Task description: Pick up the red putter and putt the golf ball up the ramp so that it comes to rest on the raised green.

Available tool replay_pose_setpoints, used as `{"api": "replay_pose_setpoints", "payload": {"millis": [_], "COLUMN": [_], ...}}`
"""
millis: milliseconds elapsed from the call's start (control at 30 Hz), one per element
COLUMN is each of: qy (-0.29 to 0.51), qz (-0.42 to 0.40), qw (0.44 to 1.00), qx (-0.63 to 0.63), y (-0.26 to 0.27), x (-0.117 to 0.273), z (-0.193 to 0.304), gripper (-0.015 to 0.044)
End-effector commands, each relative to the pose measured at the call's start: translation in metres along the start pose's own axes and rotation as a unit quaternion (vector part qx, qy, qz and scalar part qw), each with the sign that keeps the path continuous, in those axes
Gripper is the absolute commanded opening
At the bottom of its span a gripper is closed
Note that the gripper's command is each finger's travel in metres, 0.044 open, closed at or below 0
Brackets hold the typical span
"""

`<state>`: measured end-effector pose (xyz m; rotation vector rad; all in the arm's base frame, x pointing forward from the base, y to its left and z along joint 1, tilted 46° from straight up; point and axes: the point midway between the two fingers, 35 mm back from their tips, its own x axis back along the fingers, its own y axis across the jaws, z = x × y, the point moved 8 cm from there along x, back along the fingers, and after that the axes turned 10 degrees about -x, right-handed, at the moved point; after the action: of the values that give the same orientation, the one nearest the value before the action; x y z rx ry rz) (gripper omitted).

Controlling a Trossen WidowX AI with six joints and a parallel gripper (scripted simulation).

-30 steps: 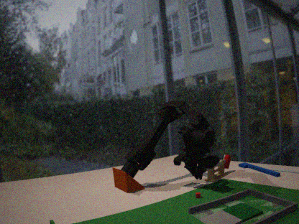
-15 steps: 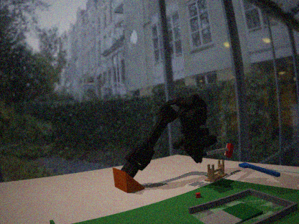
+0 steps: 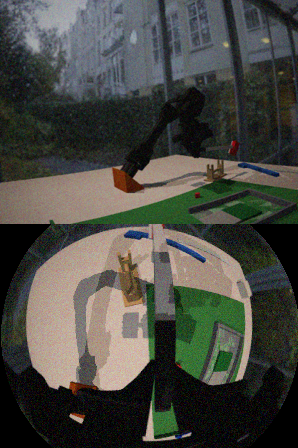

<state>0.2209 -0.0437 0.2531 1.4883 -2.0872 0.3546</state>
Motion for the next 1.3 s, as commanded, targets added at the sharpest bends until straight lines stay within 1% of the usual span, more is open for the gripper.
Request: {"api": "replay_pose_setpoints", "payload": {"millis": [0,300,600,900,1267], "qy": [0.011,0.035,0.054,0.074,0.085], "qz": [0.006,0.019,0.03,0.041,0.049], "qw": [0.998,0.982,0.95,0.904,0.831], "qx": [-0.062,-0.185,-0.306,-0.419,-0.547], "y": [-0.019,-0.051,-0.077,-0.092,-0.105], "x": [0.006,0.021,0.036,0.05,0.066], "z": [0.014,0.049,0.091,0.138,0.202], "gripper": [0.0,0.0,0.0,0.0,0.0]}}
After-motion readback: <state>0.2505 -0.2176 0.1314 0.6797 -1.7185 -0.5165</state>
